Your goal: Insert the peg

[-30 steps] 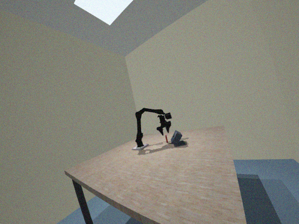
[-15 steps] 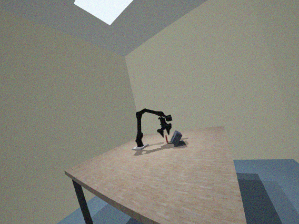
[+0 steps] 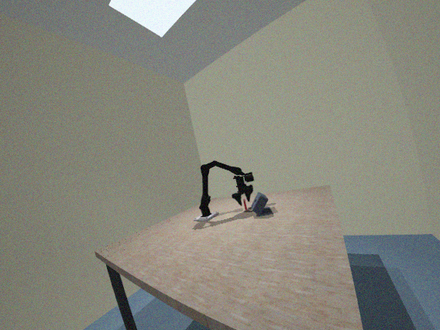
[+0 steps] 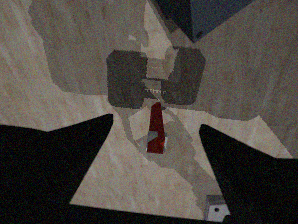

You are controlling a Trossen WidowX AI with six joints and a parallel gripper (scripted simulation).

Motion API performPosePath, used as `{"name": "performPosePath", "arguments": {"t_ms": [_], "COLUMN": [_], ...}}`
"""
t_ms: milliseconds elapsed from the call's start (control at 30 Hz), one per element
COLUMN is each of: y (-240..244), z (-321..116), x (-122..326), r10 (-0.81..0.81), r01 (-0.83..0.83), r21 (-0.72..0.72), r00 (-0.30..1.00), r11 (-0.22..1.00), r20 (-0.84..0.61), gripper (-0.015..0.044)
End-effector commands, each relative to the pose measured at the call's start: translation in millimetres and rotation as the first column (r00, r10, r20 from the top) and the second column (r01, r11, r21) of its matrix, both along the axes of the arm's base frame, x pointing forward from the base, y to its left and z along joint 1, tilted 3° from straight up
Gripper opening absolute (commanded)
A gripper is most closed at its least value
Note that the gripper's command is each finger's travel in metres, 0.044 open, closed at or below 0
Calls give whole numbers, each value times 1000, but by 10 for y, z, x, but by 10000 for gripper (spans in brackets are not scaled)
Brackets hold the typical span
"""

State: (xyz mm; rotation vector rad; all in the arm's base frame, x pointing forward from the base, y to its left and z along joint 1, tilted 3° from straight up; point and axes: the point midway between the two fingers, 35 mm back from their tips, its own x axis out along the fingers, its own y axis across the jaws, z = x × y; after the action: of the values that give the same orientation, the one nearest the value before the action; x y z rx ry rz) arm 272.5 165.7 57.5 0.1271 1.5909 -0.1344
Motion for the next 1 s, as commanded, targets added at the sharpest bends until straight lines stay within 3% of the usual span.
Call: {"name": "performPosePath", "arguments": {"t_ms": [0,100,633,967], "y": [2,3,-5,-5], "z": [-73,-84,-53,-53], "x": [-13,-14,-10,-10], "r10": [4,4,0,0], "r01": [-4,-4,0,0], "r21": [3,3,-1,-1], "r00": [1000,1000,1000,1000], "r11": [1000,1000,1000,1000], "r20": [-3,-3,-2,-2], "gripper": [440,440,20,0]}}
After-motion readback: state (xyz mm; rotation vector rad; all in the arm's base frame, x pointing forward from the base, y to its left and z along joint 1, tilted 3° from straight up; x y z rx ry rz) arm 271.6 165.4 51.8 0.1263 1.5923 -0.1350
